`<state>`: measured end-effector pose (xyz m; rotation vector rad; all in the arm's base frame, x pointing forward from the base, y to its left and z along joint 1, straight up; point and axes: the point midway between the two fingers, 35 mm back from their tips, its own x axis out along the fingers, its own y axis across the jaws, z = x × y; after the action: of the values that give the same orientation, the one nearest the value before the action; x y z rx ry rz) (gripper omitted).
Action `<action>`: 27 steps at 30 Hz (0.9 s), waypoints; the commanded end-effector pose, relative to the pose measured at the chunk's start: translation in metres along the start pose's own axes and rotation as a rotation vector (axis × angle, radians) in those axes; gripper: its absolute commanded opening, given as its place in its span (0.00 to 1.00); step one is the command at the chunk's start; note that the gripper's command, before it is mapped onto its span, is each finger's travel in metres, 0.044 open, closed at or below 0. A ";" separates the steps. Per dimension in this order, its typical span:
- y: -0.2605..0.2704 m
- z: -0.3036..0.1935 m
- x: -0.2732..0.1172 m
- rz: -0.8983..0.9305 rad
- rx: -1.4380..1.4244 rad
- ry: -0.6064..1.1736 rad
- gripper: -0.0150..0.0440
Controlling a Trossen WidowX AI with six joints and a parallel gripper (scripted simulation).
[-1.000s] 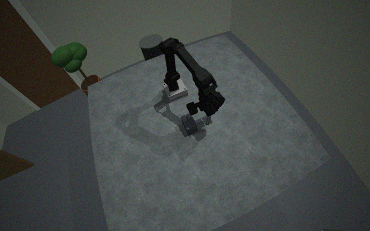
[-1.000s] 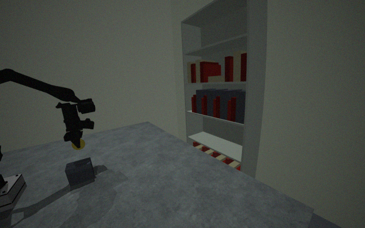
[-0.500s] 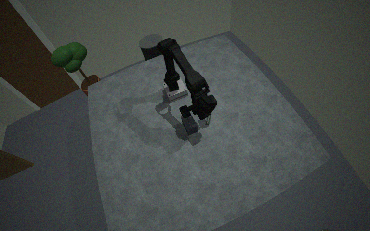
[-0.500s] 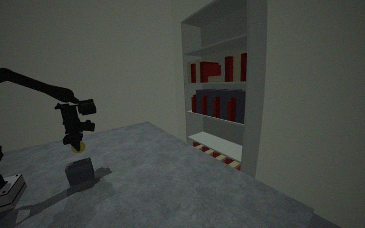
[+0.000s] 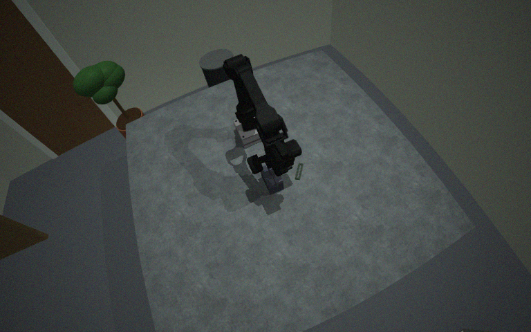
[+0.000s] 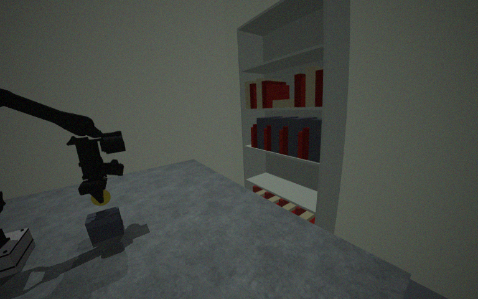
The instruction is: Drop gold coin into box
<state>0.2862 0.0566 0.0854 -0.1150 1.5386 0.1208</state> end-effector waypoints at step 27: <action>-0.024 -0.005 0.000 -0.002 -0.004 0.000 0.25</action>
<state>0.2853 0.0350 0.0852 -0.1136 1.5392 0.1177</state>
